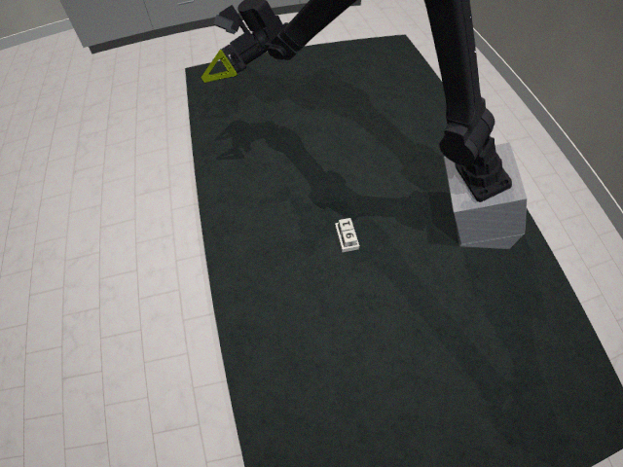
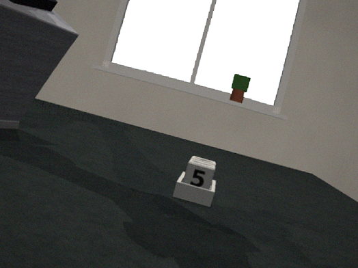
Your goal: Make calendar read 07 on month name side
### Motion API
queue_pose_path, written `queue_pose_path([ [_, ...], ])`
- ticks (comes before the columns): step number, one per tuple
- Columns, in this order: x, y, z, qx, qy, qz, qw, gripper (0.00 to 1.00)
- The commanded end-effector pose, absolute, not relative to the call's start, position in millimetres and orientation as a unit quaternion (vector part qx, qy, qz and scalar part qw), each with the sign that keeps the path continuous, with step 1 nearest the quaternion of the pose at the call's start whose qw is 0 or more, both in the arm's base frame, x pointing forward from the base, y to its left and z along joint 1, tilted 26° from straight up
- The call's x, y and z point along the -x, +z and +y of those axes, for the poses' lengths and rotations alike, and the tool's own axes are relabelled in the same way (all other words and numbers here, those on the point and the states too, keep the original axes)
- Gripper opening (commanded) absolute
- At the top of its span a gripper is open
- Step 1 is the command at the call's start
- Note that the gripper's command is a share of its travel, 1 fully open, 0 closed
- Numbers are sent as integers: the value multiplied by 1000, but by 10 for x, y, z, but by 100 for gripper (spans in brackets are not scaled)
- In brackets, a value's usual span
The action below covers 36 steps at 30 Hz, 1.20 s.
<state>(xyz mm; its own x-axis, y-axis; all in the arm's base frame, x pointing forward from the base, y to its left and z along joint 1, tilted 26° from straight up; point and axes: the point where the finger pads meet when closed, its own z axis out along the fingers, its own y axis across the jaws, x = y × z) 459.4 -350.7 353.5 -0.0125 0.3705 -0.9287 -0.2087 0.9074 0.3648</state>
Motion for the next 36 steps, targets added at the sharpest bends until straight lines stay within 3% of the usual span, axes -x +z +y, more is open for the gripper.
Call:
queue_pose_path([
  [1, -4584, 3593, -3508, -56, 203, 679, 703, 100],
  [17, -4584, 3593, -3508, -56, 203, 679, 703, 100],
  [18, -4543, 4063, -3524, -23, 173, 665, 726, 100],
  [19, -4582, 4040, -3487, -26, 178, 667, 723, 100],
  [30, -4891, 3396, -2479, -121, 191, 725, 650, 100],
  [32, -4877, 3109, -2046, -145, 177, 761, 607, 100],
  [34, -4877, 3109, -2046, -145, 177, 761, 607, 100],
  [36, -4740, 2746, -1584, -158, 152, 806, 550, 100],
])
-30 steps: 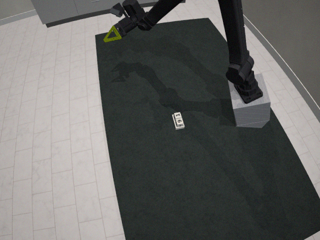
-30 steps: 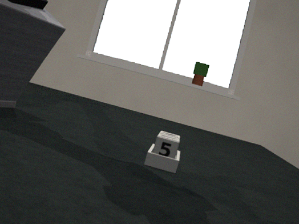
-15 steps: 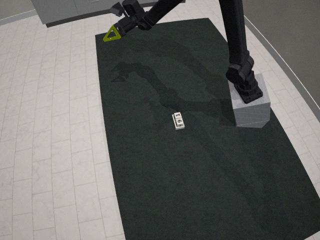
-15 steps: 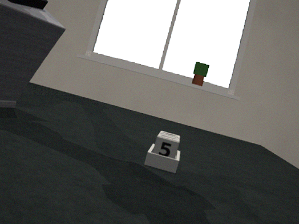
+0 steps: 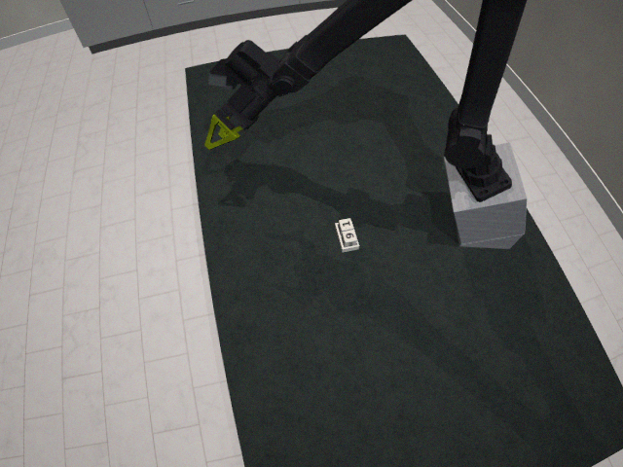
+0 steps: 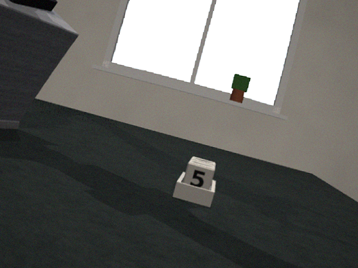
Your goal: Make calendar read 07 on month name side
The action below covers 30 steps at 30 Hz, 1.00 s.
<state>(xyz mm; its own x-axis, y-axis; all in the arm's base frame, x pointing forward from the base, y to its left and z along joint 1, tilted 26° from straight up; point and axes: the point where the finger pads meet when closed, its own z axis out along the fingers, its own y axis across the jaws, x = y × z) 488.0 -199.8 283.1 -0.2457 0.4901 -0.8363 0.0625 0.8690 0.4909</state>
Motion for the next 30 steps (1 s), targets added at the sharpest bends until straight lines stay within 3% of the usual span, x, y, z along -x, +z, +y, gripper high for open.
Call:
queue_pose_path([
  [1, -4740, 2746, -1584, -158, 152, 806, 550, 100],
  [9, -3955, 1851, -695, -124, 60, 909, 392, 100],
  [19, -2947, 1220, -313, -27, -49, 968, 245, 100],
  [30, -2874, 1215, -329, -15, -67, 971, 228, 100],
])
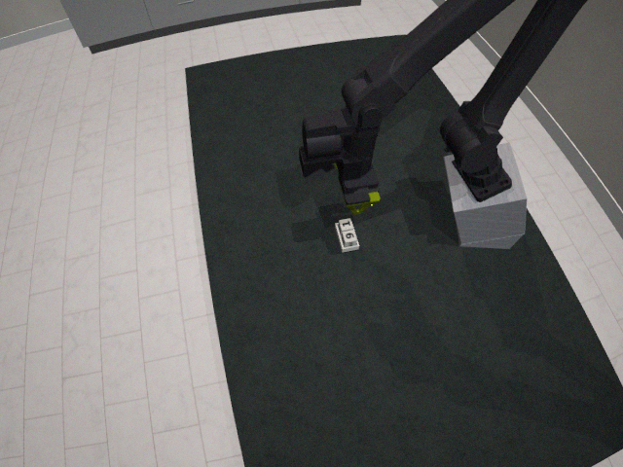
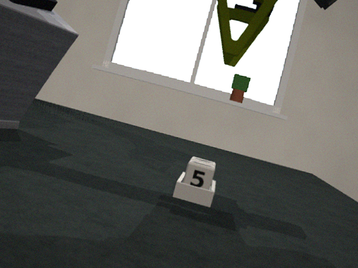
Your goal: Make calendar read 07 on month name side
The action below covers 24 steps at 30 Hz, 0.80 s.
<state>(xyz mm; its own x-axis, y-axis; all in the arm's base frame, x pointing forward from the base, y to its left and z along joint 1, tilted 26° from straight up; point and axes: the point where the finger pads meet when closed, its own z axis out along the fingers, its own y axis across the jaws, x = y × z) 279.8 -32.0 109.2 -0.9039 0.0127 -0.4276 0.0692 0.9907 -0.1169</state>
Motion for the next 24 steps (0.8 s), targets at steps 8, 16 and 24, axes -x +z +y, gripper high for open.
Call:
queue_pose_path([
  [8, -2879, 1218, -327, -22, -65, 971, 231, 100],
  [16, -2881, 1019, -359, -151, -37, 961, 229, 100],
  [24, -2924, 948, -350, -253, -12, 939, 232, 100],
])
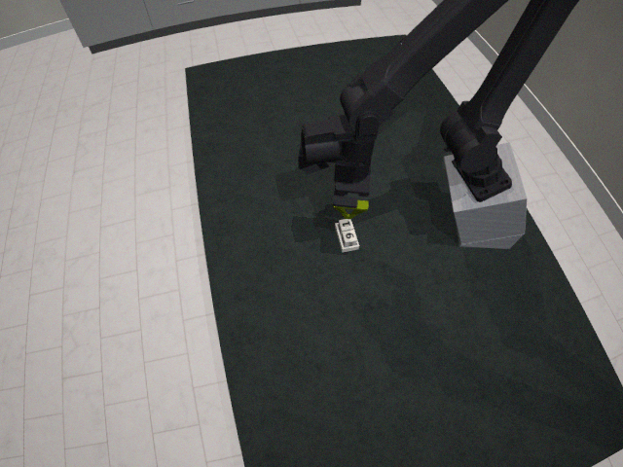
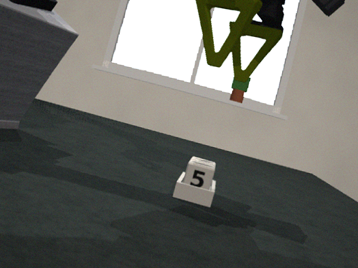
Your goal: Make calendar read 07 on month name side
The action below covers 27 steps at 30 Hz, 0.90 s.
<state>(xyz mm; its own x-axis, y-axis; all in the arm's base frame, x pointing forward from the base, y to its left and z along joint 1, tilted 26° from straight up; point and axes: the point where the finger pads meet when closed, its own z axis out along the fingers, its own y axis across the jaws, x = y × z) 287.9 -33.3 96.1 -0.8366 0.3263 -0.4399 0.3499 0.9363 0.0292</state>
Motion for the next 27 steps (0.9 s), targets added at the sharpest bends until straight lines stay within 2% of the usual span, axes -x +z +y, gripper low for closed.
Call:
queue_pose_path([
  [1, -2923, 943, -352, -256, -11, 938, 232, 100],
  [27, -3024, 684, -415, -589, 74, 775, 218, 100],
])
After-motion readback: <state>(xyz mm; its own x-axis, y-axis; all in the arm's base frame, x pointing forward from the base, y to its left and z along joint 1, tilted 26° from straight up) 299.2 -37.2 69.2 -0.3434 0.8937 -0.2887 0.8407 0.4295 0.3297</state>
